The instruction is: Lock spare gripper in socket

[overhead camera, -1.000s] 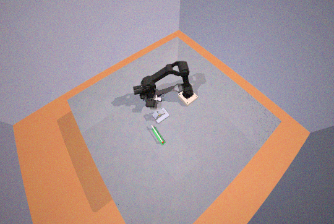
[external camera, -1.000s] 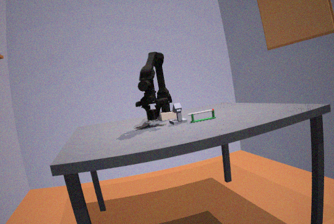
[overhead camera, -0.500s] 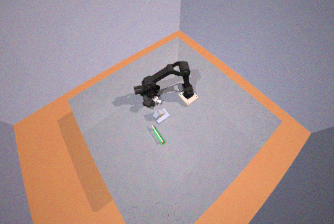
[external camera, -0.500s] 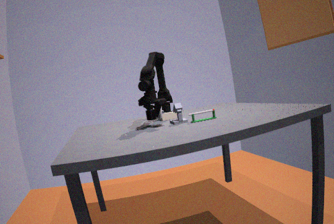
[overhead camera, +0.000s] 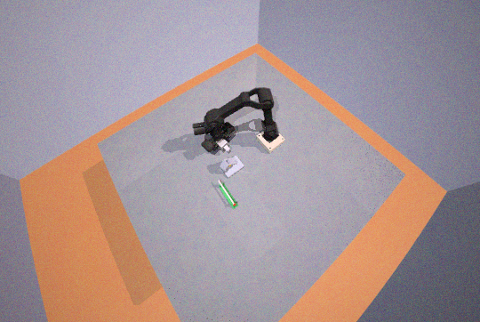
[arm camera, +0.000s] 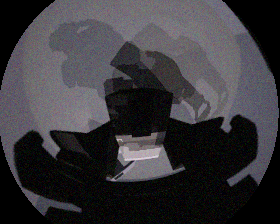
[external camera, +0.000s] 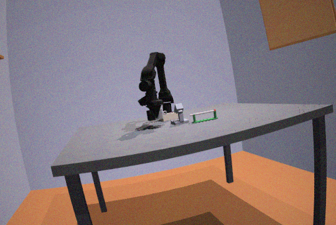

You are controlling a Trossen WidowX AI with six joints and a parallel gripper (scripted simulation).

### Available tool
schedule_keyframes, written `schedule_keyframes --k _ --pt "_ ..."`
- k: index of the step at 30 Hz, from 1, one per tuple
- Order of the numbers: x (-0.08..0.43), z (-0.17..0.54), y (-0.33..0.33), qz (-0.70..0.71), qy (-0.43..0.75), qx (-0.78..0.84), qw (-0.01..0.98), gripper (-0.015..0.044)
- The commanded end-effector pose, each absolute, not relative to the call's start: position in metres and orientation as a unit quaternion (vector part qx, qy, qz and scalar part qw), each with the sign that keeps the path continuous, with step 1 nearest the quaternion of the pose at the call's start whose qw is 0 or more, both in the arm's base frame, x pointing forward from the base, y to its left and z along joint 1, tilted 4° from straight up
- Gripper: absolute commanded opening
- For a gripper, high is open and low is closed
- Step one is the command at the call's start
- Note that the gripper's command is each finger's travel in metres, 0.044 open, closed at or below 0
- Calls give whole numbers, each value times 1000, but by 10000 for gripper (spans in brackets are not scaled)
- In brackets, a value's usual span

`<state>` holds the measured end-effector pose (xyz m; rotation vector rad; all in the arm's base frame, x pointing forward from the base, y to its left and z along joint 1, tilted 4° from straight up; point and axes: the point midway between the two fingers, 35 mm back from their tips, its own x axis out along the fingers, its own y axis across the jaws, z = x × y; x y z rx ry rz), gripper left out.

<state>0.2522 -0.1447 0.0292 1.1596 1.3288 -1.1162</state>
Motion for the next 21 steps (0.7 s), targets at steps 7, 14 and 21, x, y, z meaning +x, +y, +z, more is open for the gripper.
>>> schedule_keyframes --k 7,14,21 --pt "251 32 -146 -528 483 541 442 0" --pt "250 33 -146 -569 434 578 393 0" --pt "249 33 -146 -604 382 611 340 0"
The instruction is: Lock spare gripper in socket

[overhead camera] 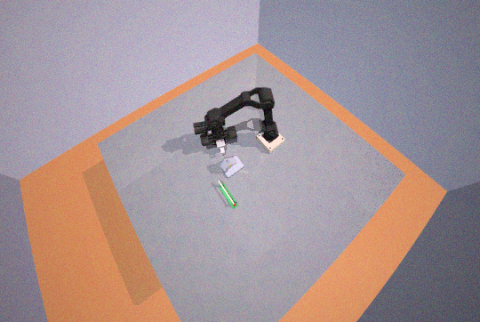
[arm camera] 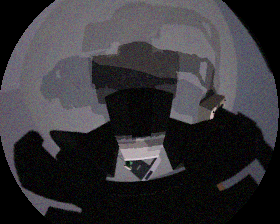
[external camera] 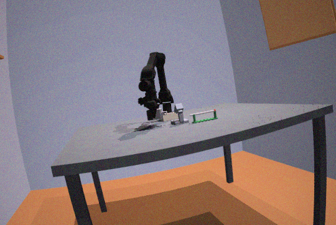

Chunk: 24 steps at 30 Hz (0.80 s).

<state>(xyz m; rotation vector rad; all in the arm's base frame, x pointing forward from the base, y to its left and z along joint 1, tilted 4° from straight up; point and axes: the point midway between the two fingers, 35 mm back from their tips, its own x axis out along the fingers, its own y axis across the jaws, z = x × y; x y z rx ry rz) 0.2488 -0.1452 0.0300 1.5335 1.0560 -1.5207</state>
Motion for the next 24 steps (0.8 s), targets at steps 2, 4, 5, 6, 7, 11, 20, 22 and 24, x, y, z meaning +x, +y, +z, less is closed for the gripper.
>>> schedule_keyframes --k 2,4,5,6,7,11,20,22,24 --pt "249 33 -146 -614 367 619 325 0" --pt "248 33 -146 -623 351 627 309 0" --pt "248 33 -146 -627 343 631 301 0" --pt "248 33 -146 -632 335 635 294 0" --pt "248 33 -146 -636 327 638 286 0" --pt "247 33 -146 -651 294 652 253 0" --pt "246 34 -146 -680 219 677 178 0" --pt "245 34 -147 -686 201 681 161 0" --pt "245 34 -147 -690 184 685 144 0"
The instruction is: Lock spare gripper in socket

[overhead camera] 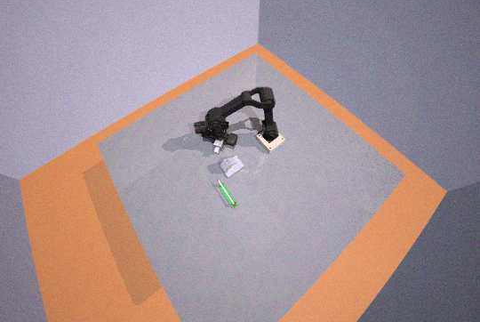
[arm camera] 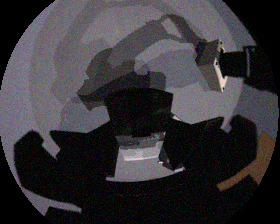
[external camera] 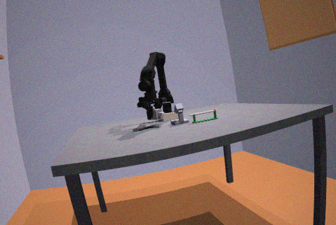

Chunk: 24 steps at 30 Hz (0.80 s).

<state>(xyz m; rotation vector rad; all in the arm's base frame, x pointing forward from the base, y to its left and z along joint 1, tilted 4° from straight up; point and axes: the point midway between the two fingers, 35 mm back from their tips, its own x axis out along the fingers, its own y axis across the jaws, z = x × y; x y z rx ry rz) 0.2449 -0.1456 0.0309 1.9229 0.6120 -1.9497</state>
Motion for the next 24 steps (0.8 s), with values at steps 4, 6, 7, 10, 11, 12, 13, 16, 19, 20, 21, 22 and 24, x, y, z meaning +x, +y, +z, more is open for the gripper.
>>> schedule_keyframes --k 4,6,7,10,11,12,13,16,19,20,21,22,24 --pt "245 34 -147 -699 149 691 109 0" --pt "244 34 -147 -702 131 694 92 0" --pt "244 34 -147 -704 122 695 83 0" --pt "244 34 -147 -708 96 698 57 0" --pt "243 34 -147 -709 87 698 48 0" --pt "243 34 -147 -710 78 699 39 0" --pt "243 34 -147 -711 69 699 30 0" --pt "243 34 -147 -713 42 700 4 0" --pt "242 34 -147 -714 15 700 -22 0" --pt "242 34 -147 -714 6 699 -31 0" --pt "242 34 -147 -714 -2 699 -39 0" --pt "242 34 -147 -714 -6 699 -43 0" --pt "242 34 -147 -714 -8 699 -44 0"
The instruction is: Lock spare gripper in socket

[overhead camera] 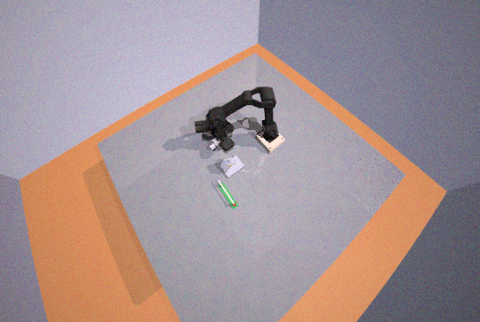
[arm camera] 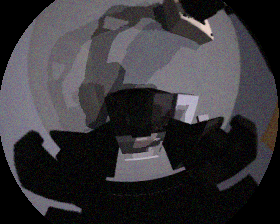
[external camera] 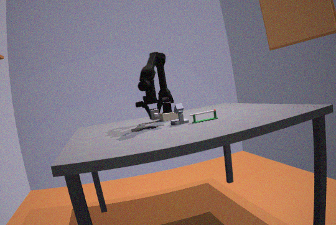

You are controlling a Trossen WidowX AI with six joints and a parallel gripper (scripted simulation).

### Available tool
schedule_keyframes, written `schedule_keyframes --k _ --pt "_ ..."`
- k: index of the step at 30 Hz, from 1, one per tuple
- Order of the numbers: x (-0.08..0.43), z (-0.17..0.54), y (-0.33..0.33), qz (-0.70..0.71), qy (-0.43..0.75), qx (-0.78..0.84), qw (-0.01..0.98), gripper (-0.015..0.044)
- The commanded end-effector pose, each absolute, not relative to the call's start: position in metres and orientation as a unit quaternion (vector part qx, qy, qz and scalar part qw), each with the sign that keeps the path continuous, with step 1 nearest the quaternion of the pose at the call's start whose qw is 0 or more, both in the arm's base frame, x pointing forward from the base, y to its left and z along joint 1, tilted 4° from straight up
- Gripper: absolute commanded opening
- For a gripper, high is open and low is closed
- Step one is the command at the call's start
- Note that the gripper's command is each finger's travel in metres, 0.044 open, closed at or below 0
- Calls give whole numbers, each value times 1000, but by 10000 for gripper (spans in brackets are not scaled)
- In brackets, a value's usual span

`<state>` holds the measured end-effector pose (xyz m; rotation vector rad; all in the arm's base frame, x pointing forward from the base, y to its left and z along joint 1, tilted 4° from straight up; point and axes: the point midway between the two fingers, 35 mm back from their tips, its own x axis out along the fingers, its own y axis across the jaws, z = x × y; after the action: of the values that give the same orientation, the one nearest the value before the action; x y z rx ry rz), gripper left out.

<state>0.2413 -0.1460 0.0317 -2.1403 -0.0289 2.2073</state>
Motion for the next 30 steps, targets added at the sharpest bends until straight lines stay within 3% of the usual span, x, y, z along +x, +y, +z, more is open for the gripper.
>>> schedule_keyframes --k 1,30 --pt "242 34 -147 714 8 -699 44 0" --pt "241 -13 -144 714 8 -698 44 0"
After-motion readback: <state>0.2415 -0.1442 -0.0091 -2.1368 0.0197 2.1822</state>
